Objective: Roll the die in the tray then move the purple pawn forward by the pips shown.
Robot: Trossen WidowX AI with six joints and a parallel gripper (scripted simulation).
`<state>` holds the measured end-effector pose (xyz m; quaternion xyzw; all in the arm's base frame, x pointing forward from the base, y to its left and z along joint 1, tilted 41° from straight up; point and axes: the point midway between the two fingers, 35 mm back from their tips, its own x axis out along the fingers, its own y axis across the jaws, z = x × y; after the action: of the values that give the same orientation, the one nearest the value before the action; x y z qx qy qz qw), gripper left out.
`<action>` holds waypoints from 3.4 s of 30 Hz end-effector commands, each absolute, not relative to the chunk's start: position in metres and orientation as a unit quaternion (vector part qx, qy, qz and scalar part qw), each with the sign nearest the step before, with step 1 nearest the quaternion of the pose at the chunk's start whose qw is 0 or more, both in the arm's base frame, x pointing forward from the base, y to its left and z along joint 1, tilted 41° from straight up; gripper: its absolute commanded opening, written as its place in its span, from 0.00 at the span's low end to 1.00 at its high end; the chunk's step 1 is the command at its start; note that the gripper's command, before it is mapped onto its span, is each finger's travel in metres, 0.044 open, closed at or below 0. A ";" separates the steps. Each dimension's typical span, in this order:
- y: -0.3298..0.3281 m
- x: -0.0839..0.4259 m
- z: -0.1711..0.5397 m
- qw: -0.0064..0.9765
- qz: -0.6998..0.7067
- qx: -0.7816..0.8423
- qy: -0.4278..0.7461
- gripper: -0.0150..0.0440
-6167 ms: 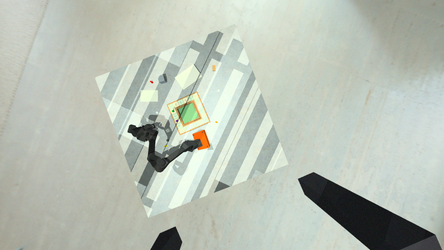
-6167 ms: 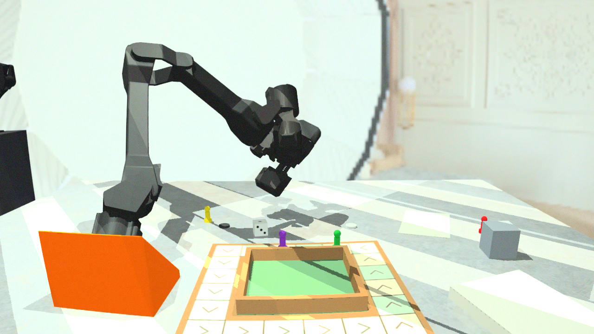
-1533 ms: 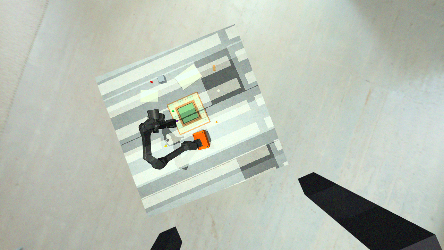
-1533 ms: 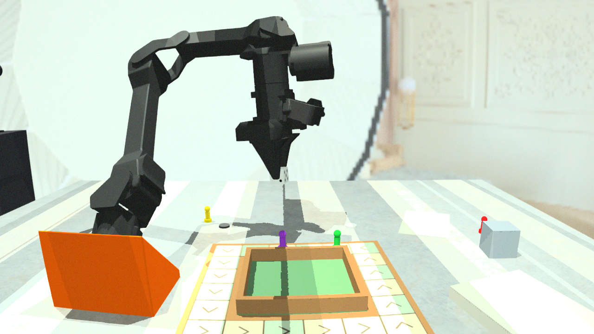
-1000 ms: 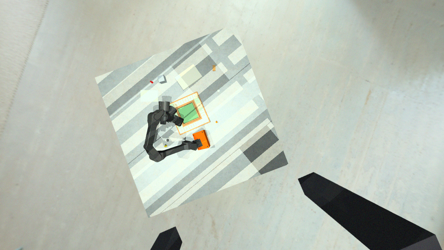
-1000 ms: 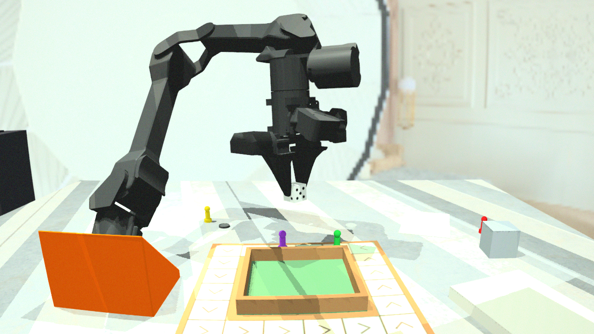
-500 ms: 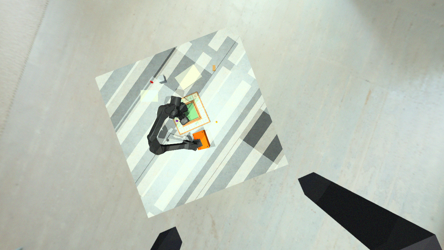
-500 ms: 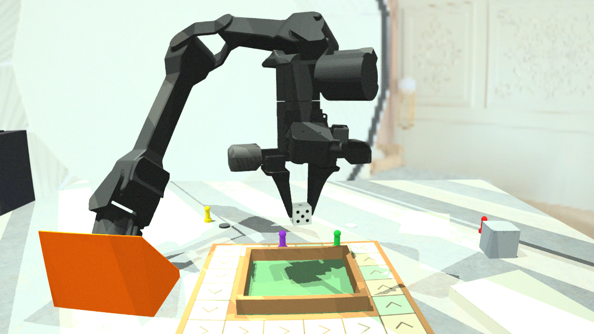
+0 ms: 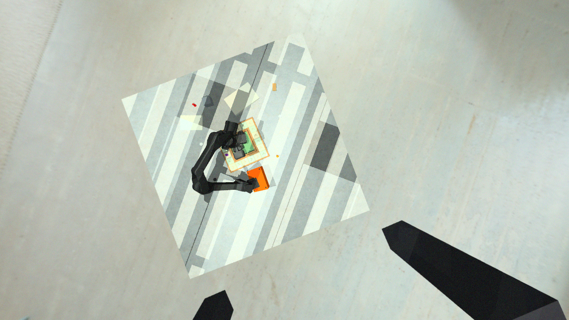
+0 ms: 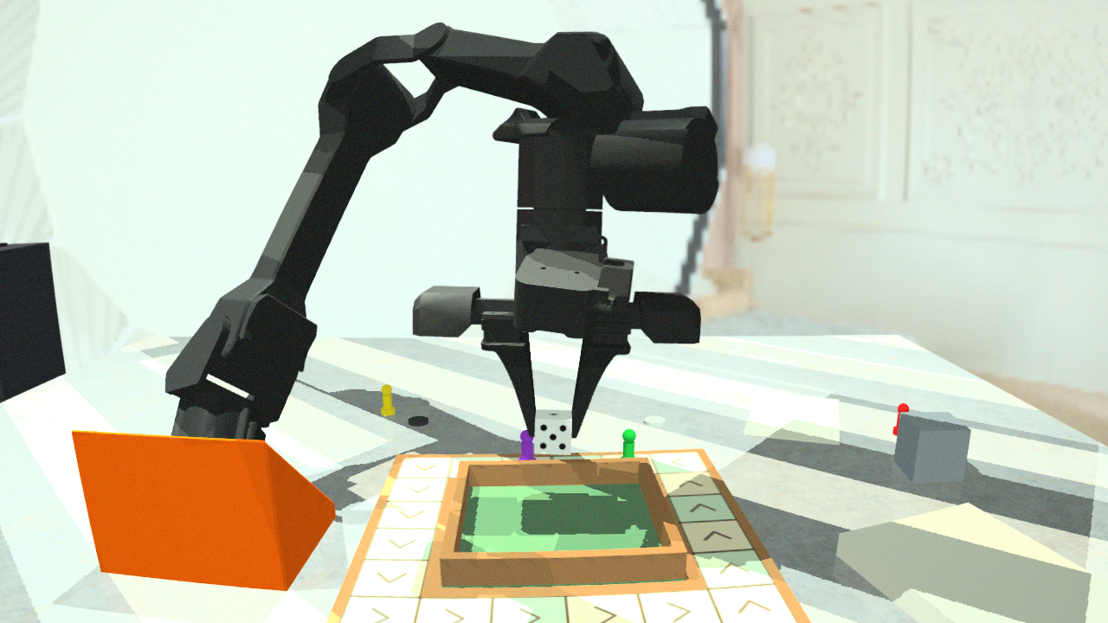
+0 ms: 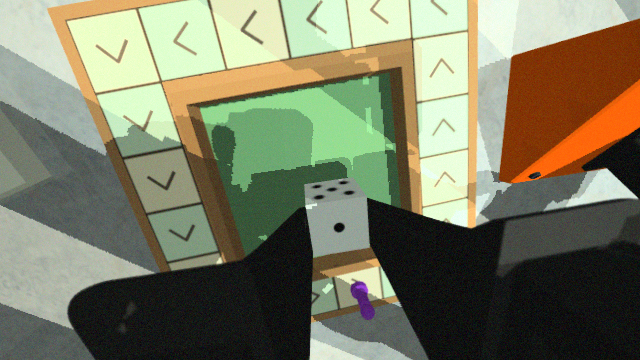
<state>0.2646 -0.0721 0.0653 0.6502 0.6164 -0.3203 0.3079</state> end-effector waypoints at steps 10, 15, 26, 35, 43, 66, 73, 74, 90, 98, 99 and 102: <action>-0.066 0.257 0.056 0.410 -0.455 0.548 0.569 0.25; -0.066 0.257 0.055 0.455 -0.498 0.518 0.526 0.25; -0.064 0.258 0.057 0.521 -0.545 0.488 0.439 0.25; -0.066 0.267 0.097 0.521 -0.545 0.488 0.439 0.25; -0.065 0.267 0.097 0.521 -0.545 0.488 0.439 0.25; -0.091 0.264 0.125 0.522 -0.545 0.488 0.439 0.88; -0.086 0.260 0.102 0.450 -0.489 0.525 0.532 1.00; -0.084 0.259 0.095 0.420 -0.459 0.546 0.562 1.00; -0.051 0.261 0.096 0.409 -0.216 0.597 0.656 0.82; 0.022 0.242 0.131 0.592 0.059 0.428 0.680 0.59; 0.022 0.242 0.131 0.592 0.059 0.428 0.680 0.59; 0.022 0.242 0.131 0.592 0.059 0.428 0.680 0.59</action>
<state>0.2454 0.0149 0.1284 0.4505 0.6853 0.0234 0.5717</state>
